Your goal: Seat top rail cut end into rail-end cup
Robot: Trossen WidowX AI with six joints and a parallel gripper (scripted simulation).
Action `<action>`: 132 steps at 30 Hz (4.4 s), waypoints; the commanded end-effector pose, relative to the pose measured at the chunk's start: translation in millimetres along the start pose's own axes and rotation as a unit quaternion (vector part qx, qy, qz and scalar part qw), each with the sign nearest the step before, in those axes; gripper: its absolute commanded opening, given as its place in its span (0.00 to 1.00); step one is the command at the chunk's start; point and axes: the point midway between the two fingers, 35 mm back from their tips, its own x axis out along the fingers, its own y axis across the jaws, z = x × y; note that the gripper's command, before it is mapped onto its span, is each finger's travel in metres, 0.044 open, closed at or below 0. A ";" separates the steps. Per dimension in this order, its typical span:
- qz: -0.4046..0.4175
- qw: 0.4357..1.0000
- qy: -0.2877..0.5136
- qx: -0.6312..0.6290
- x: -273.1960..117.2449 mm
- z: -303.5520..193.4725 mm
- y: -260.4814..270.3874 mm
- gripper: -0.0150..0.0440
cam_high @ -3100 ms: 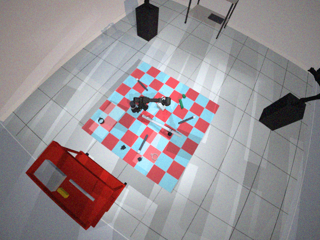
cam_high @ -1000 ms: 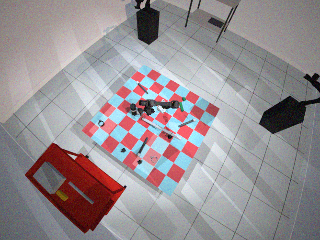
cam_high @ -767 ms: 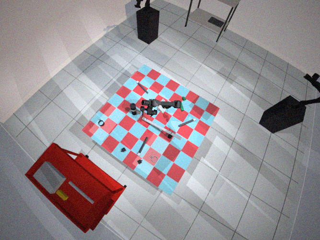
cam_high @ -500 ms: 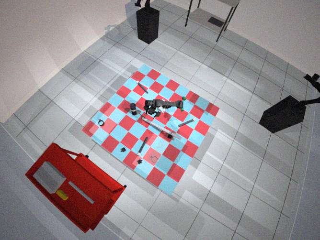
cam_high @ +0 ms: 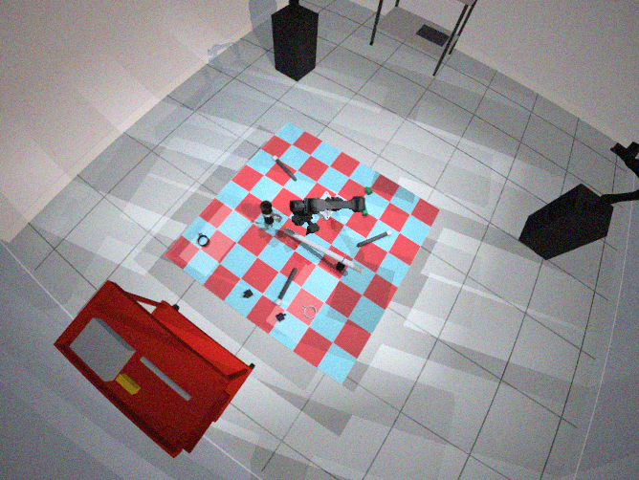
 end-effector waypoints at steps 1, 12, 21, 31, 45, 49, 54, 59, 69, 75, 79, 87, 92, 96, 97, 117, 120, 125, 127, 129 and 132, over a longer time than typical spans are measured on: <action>-0.036 0.977 0.061 0.203 24.4 -4.8 3.7 1.00; -0.170 0.809 0.111 0.552 67.8 -19.2 11.6 1.00; -0.170 0.809 0.111 0.552 67.8 -19.2 11.6 1.00; -0.169 0.809 0.111 0.552 92.3 -28.5 7.8 1.00; -0.169 0.809 0.111 0.552 115.2 -38.0 4.2 1.00; -0.169 0.809 0.111 0.552 120.5 -39.5 3.4 1.00; -0.169 0.809 0.111 0.552 128.2 -42.0 2.1 1.00; -0.169 0.809 0.111 0.552 135.9 -44.7 1.0 1.00; -0.168 0.809 0.111 0.552 150.7 -50.8 -1.3 1.00; -0.168 0.809 0.112 0.552 159.3 -54.9 -2.6 1.00; -0.168 0.809 0.112 0.552 165.0 -57.8 -3.5 1.00; -0.168 0.809 0.112 0.552 168.4 -59.6 -4.0 0.82; -0.168 0.809 0.112 0.552 168.4 -59.6 -4.0 0.60; -0.168 0.809 0.112 0.552 168.4 -59.6 -4.0 0.55; -0.168 0.809 0.112 0.552 168.4 -59.6 -4.0 0.54; -0.194 0.812 0.076 0.545 141.7 -47.8 -4.4 0.25; -0.217 0.813 0.043 0.538 121.1 -40.0 -4.4 0.25; -0.245 0.811 0.004 0.531 94.9 -32.9 -4.1 0.25; -0.245 0.811 0.004 0.531 94.9 -32.9 -4.1 0.25; -0.243 0.812 0.006 0.531 96.4 -33.4 -3.7 0.25; -0.237 0.812 0.013 0.533 100.9 -34.9 -2.7 0.25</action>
